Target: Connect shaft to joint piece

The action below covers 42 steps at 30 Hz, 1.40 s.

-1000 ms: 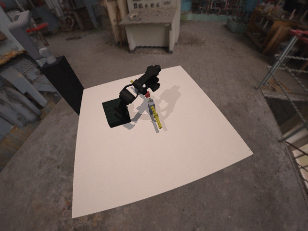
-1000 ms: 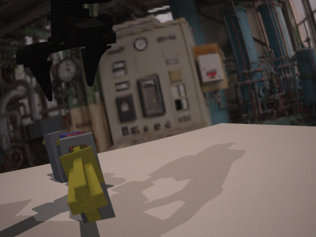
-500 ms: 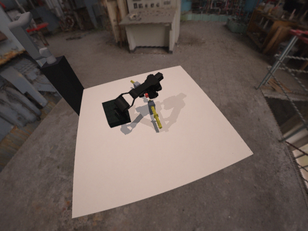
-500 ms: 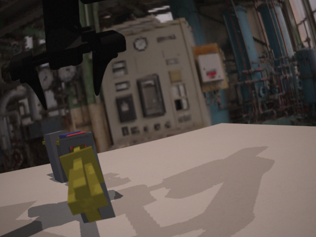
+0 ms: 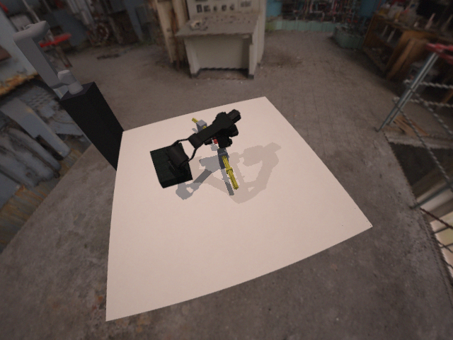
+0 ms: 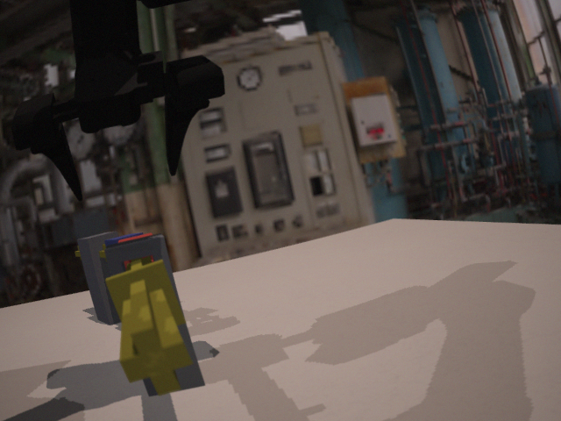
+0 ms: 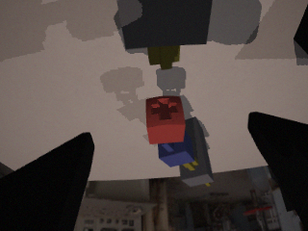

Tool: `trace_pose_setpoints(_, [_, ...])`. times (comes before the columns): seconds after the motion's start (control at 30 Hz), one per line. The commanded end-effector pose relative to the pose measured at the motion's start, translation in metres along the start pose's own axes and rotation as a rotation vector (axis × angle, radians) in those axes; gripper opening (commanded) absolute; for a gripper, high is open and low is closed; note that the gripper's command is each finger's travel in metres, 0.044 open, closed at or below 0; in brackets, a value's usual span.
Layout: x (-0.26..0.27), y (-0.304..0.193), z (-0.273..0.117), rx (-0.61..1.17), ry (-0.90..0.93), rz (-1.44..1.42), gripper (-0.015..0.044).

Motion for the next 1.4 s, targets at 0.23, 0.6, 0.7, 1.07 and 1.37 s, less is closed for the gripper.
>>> trace_pose_setpoints(0.23, [0.001,0.037,-0.020,-0.107,-0.015,-0.311,0.0440])
trace_pose_setpoints(0.6, [-0.005,0.076,-0.042,-0.210,-0.089,-0.653,0.0440])
trace_pose_setpoints(0.7, [-0.007,0.086,-0.049,-0.233,-0.118,-0.746,0.0440])
trace_pose_setpoints(1.07, [-0.021,0.123,-0.073,-0.295,-0.260,-1.083,0.0440])
trace_pose_setpoints(1.37, [-0.036,0.152,-0.094,-0.306,-0.408,-1.353,0.0440])
Point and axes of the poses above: the point midway between the two fingers, 35 mm back from their tips, its own z axis out along the fingers, its own x axis across the jaws, y = z × x, the point moved 5 cm from there along -z, back along the fingers, and after that the axes turned 12 degrees about -z, right-handed, at the moved point
